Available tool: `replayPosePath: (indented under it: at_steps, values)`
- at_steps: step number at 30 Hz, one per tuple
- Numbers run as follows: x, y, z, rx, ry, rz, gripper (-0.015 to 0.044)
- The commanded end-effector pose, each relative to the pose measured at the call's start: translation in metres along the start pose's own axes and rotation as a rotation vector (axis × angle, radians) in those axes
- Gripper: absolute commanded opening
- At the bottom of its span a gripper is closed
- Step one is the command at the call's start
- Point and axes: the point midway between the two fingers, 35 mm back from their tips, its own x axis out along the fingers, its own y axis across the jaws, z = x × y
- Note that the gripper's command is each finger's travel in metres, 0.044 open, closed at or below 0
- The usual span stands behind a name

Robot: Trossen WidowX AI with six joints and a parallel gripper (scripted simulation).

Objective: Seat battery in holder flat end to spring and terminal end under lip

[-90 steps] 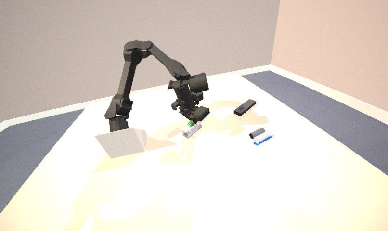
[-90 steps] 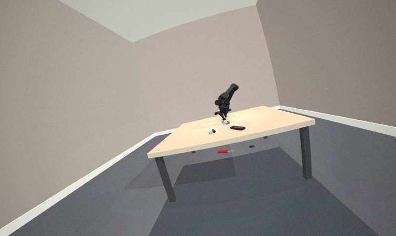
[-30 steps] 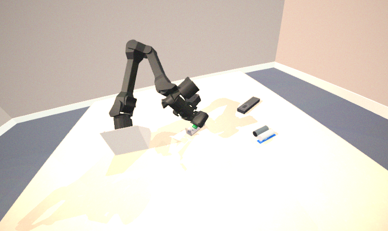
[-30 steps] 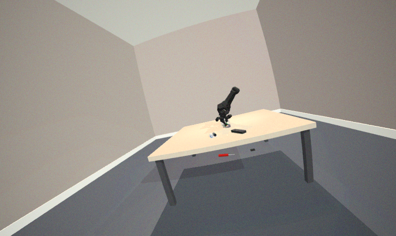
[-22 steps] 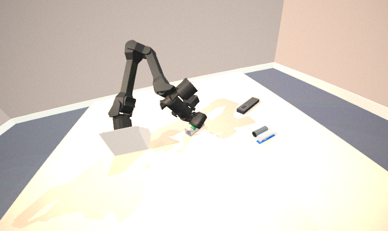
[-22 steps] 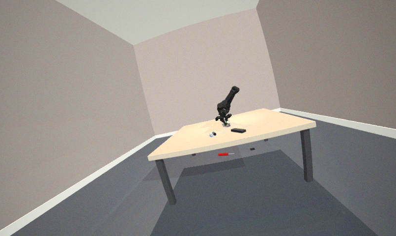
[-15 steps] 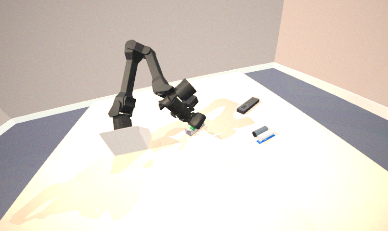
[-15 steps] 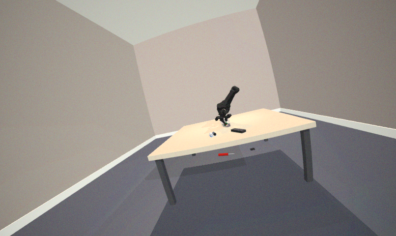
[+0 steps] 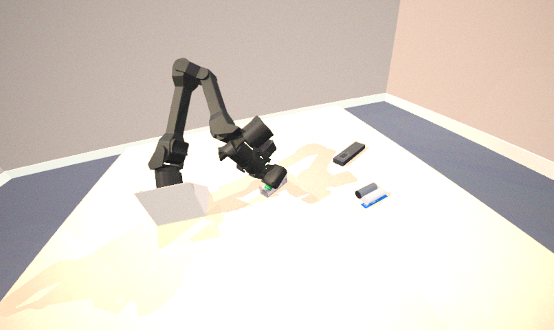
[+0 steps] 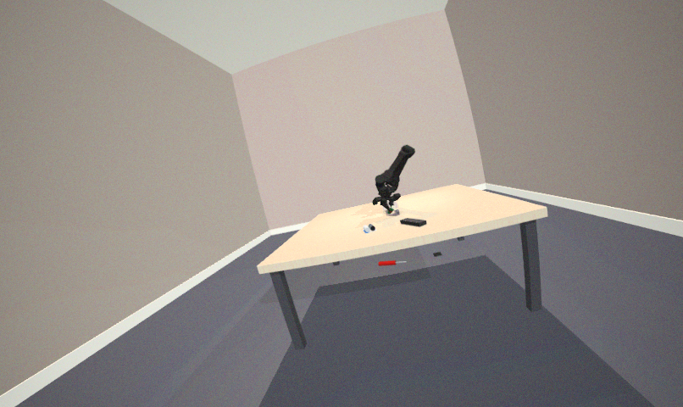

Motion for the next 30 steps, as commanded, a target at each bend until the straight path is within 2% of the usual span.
replayPosePath:
  at_steps: [1,30]
  values:
    - [-0.0011,0.0015,-0.0064,0.011,0.011,-0.004,0.0086]
    - [-0.0010,0.0019,-0.0070,0.014,0.014,-0.011,0.0086]
